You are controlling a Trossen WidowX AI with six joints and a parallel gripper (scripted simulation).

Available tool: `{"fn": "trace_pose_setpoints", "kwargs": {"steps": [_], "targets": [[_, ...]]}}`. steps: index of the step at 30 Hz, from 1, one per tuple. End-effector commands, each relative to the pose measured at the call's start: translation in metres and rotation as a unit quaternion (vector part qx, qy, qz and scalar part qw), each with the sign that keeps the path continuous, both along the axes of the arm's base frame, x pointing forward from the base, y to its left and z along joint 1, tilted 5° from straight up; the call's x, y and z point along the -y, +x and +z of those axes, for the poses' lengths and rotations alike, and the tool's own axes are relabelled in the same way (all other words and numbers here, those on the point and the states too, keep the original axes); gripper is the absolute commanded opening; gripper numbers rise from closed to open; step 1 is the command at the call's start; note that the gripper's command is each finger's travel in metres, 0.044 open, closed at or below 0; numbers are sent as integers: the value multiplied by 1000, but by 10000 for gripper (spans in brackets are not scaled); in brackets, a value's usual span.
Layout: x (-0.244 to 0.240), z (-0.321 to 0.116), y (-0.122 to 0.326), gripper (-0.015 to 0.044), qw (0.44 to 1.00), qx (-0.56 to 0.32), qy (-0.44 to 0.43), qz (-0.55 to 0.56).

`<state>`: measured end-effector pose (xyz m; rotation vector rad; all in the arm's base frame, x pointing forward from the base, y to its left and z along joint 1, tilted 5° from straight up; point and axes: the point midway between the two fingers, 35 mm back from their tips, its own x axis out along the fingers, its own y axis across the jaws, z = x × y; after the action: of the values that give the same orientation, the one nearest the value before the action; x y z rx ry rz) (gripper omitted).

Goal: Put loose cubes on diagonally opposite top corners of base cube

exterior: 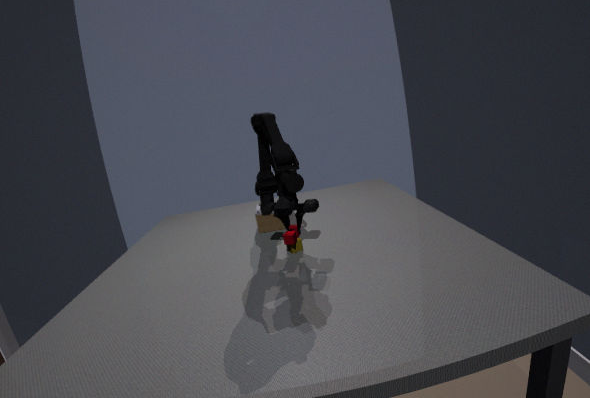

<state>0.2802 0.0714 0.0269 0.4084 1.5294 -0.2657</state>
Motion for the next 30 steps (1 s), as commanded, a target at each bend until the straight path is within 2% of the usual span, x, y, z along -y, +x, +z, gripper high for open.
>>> {"fn": "trace_pose_setpoints", "kwargs": {"steps": [1, 8, 12, 30], "targets": [[0, -1, 0, 105, 1000, 0, -1, -2], [0, -1, 0, 105, 1000, 0, -1, -2], [0, -1, 0, 205, 1000, 0, -1, -2], [2, 19, -1, 205, 1000, 0, 0, 0]]}}
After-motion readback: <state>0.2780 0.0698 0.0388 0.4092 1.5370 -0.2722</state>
